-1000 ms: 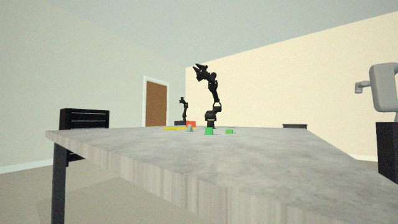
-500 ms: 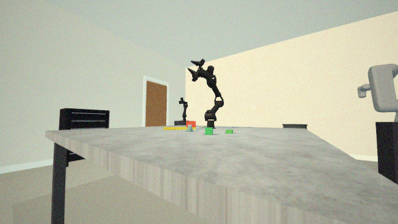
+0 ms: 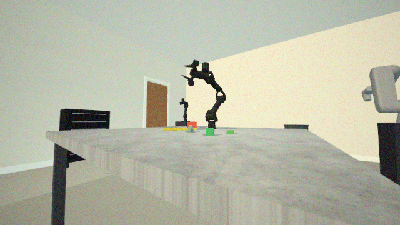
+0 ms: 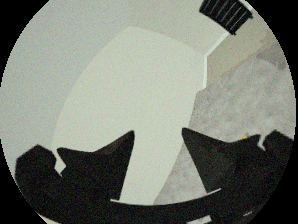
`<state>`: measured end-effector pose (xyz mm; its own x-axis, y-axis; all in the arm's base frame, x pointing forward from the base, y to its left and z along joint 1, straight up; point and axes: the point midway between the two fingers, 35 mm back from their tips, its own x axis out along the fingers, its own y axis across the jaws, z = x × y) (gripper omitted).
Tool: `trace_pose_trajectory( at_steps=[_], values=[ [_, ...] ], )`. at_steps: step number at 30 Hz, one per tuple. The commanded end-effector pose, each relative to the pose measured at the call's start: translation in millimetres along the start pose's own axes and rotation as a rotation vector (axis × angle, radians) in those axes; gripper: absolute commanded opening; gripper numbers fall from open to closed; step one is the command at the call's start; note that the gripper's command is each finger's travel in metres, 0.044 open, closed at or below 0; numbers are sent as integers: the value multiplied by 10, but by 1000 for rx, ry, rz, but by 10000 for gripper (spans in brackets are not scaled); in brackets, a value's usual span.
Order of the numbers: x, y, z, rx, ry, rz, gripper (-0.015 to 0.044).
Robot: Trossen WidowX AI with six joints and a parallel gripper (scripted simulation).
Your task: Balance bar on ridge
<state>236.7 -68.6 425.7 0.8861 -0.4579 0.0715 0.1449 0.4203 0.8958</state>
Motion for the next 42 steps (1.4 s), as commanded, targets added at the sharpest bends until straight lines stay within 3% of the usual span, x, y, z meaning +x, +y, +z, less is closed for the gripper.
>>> trace_pose_trajectory(
  at_steps=[1, 21, 42],
  values=[
    [154, -155, -136, -114, 56, -84, 315],
    [535, -1168, -622, -546, 428, -506, 315],
    [356, -2169, -851, -739, 977, -875, 315]
  ],
)
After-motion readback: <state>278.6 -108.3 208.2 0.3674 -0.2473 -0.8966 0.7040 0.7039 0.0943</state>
